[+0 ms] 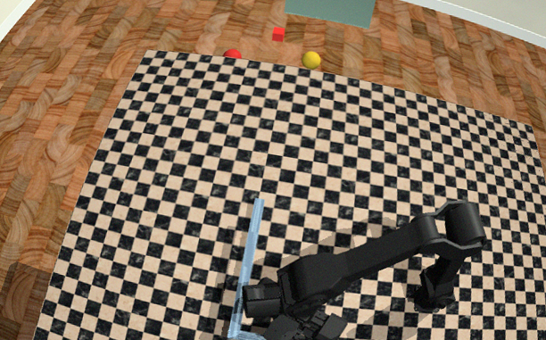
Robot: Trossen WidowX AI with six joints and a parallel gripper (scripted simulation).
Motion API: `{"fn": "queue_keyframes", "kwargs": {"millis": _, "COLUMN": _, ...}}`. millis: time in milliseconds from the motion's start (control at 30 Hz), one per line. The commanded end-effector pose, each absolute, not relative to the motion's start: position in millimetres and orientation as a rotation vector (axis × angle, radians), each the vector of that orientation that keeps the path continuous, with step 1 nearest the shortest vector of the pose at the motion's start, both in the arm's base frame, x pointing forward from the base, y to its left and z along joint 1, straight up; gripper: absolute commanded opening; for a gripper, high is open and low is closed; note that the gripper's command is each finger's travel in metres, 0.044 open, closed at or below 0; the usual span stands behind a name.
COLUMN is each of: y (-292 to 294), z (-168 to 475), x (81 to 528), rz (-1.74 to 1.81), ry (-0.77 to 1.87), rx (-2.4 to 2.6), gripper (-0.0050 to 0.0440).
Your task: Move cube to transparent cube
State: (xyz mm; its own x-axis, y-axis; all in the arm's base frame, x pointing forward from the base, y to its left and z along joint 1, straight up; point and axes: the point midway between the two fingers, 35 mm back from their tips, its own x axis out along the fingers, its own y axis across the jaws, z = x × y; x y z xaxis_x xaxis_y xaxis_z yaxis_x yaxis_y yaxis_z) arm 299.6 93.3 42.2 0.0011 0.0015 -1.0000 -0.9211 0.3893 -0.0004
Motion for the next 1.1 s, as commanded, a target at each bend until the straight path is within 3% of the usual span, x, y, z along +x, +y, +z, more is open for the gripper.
{"fn": "queue_keyframes", "kwargs": {"millis": 0, "y": 94, "z": 49, "x": 303, "rz": 0.902, "ry": 1.345, "rx": -0.914, "gripper": 0.0167}}
{"fn": "queue_keyframes", "kwargs": {"millis": 100, "y": 94, "z": 49, "x": 303, "rz": 0.902, "ry": 1.345, "rx": -0.914, "gripper": 0.0153}}
{"fn": "queue_keyframes", "kwargs": {"millis": 333, "y": 95, "z": 80, "x": 308, "rz": 0.898, "ry": 1.357, "rx": -0.917, "gripper": 0.0}}
{"fn": "queue_keyframes", "kwargs": {"millis": 533, "y": 95, "z": 150, "x": 307, "rz": 0.898, "ry": 1.346, "rx": -0.916, "gripper": 0.0}}
{"fn": "queue_keyframes", "kwargs": {"millis": 700, "y": 94, "z": 173, "x": 302, "rz": 0.901, "ry": 1.346, "rx": -0.915, "gripper": 0.0}}
{"fn": "queue_keyframes", "kwargs": {"millis": 1067, "y": 96, "z": 174, "x": 302, "rz": 0.934, "ry": 1.329, "rx": -0.947, "gripper": 0.0}}
